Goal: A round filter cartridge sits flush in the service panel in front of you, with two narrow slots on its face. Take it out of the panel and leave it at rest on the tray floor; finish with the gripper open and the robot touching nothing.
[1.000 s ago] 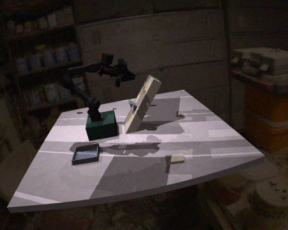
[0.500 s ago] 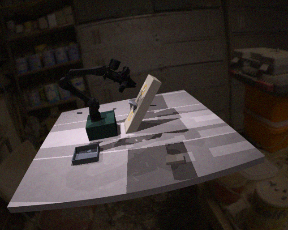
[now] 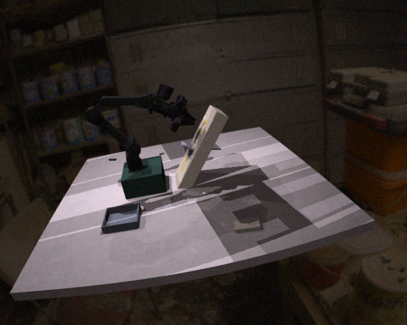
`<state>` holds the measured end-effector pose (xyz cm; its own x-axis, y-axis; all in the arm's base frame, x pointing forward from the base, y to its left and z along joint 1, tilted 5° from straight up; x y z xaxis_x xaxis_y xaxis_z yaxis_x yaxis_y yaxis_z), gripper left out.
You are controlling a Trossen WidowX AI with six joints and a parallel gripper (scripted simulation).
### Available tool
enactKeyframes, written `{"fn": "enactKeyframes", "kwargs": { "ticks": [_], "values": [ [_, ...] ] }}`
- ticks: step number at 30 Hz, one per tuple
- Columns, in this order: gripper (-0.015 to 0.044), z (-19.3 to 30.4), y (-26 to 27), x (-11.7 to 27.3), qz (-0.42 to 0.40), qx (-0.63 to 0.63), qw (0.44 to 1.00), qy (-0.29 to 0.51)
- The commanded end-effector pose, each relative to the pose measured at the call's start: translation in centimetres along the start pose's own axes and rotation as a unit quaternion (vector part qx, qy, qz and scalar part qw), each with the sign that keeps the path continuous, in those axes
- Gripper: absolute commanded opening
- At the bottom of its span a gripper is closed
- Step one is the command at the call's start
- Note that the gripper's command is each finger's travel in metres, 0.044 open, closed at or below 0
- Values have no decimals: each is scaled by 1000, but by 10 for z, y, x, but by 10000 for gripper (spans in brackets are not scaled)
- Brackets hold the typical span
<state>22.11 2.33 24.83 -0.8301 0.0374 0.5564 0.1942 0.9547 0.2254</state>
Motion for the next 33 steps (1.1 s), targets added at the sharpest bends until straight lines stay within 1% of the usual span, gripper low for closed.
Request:
{"fn": "enactKeyframes", "kwargs": {
  "ticks": [1,22,33],
  "values": [
    [118,1,0,-7,-1,1,1000,2],
    [118,2,-1,-41,-1,1,1000,1],
    [118,3,-1,-42,-1,1,1000,1]
  ]
}}
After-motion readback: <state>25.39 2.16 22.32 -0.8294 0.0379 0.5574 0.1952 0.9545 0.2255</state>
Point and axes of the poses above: the point midway between the two fingers, 35 mm back from their tips, its own x axis back along the fingers, its own y axis across the jaws, z = x × y, the point moved 9 cm from there along x, back along the fingers, and after that the axes turned 7 degrees about x, right-handed, at the moved point
